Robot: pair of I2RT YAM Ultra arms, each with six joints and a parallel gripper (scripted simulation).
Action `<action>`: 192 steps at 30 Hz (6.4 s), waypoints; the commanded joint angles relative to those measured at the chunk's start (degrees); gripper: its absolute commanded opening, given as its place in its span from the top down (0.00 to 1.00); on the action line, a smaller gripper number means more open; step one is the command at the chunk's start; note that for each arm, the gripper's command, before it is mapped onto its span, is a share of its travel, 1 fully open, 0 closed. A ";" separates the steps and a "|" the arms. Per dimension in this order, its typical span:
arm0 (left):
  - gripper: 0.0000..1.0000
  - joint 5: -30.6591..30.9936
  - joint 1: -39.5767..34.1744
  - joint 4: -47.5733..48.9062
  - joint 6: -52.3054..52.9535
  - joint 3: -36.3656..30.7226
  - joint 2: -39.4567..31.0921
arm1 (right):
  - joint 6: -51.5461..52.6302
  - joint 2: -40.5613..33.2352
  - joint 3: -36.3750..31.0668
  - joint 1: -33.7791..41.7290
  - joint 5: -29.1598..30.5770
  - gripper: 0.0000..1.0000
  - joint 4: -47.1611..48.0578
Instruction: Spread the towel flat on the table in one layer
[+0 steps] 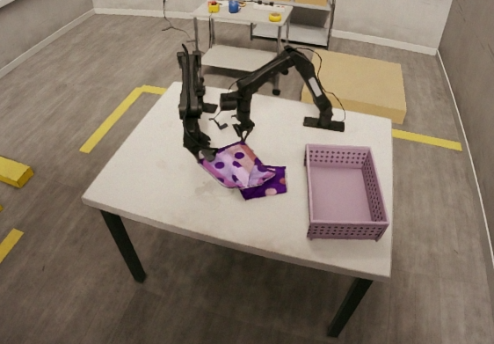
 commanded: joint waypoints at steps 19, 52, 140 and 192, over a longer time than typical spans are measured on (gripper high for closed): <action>0.66 -0.33 -0.01 7.54 -0.19 -2.40 2.37 | 0.47 1.44 -4.10 0.50 -0.58 0.66 7.68; 1.00 0.87 0.27 6.37 0.07 -4.57 1.69 | -0.27 0.28 -5.02 -0.34 0.76 1.00 7.91; 1.00 6.42 24.22 -33.75 17.07 51.59 -7.03 | 23.87 3.89 67.86 4.75 1.53 1.00 -31.61; 1.00 4.60 36.09 -4.41 11.91 54.72 -16.46 | 37.05 -2.58 71.06 9.36 7.93 1.00 1.93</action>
